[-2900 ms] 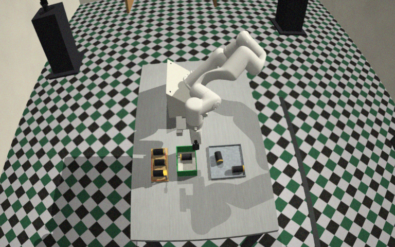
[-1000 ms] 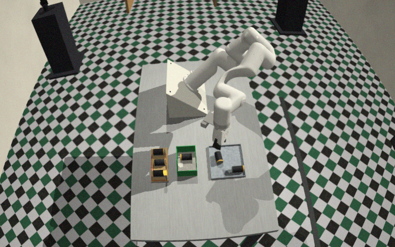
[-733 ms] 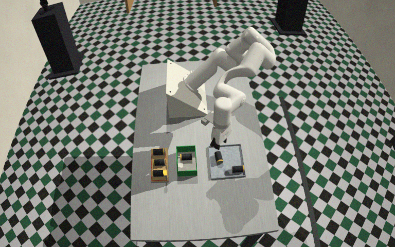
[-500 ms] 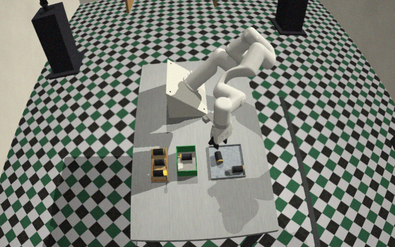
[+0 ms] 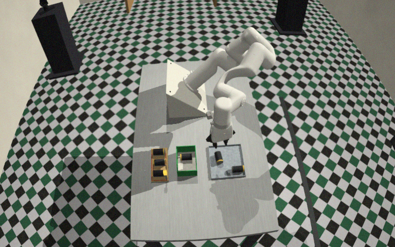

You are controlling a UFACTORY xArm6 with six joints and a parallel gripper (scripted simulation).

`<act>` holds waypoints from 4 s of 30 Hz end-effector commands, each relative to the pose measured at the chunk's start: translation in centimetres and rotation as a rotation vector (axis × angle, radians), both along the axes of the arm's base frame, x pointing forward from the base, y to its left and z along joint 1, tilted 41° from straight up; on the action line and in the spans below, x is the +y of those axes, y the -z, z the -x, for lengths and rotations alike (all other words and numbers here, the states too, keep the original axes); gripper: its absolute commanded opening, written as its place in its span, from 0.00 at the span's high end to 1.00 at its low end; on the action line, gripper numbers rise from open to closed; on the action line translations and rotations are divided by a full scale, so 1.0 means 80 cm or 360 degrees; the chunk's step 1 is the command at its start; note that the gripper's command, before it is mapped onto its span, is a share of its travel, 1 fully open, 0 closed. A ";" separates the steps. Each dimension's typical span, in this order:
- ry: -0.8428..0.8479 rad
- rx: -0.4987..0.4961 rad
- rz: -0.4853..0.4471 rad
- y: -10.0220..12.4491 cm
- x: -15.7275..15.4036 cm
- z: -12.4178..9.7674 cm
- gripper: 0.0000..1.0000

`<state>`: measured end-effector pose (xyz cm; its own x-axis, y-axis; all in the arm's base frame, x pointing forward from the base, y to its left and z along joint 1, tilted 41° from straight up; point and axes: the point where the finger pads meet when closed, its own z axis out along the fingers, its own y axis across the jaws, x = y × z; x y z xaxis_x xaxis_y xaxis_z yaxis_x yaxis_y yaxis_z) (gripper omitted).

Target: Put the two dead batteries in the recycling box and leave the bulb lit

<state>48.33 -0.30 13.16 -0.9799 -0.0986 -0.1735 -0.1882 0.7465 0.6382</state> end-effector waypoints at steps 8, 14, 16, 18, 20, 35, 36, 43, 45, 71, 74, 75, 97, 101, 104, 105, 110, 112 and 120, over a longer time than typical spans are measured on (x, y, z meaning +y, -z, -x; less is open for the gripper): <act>0.0155 0.0141 -0.0002 -0.002 -0.001 -0.001 0.49; 0.0156 0.0142 -0.0002 -0.002 -0.001 -0.001 0.49; 0.0156 0.0142 -0.0002 -0.001 -0.001 -0.001 0.49; 0.0156 0.0142 -0.0002 0.010 0.009 -0.002 0.49; 0.0156 0.0142 -0.0002 0.021 0.018 -0.003 0.49; 0.0156 0.0142 -0.0002 0.072 0.063 -0.008 0.49; 0.0156 0.0142 -0.0002 0.072 0.063 -0.008 0.49; 0.0156 0.0142 -0.0002 0.072 0.063 -0.009 0.49; 0.0156 0.0142 -0.0002 0.072 0.063 -0.010 0.49; 0.0156 0.0142 -0.0002 0.072 0.063 -0.009 0.49; 0.0156 0.0142 -0.0002 0.072 0.063 -0.009 0.49; 0.0156 0.0142 -0.0002 0.072 0.063 -0.009 0.49; 0.0156 0.0142 -0.0002 0.105 0.091 -0.012 0.49; 0.0156 0.0142 -0.0002 0.109 0.095 -0.012 0.49; 0.0156 0.0142 -0.0002 0.114 0.098 -0.013 0.49; 0.0156 0.0142 -0.0002 0.114 0.098 -0.013 0.49; 0.0156 0.0142 -0.0002 0.115 0.099 -0.013 0.49; 0.0156 0.0142 -0.0002 0.115 0.099 -0.013 0.49; 0.0156 0.0142 -0.0002 0.115 0.099 -0.013 0.72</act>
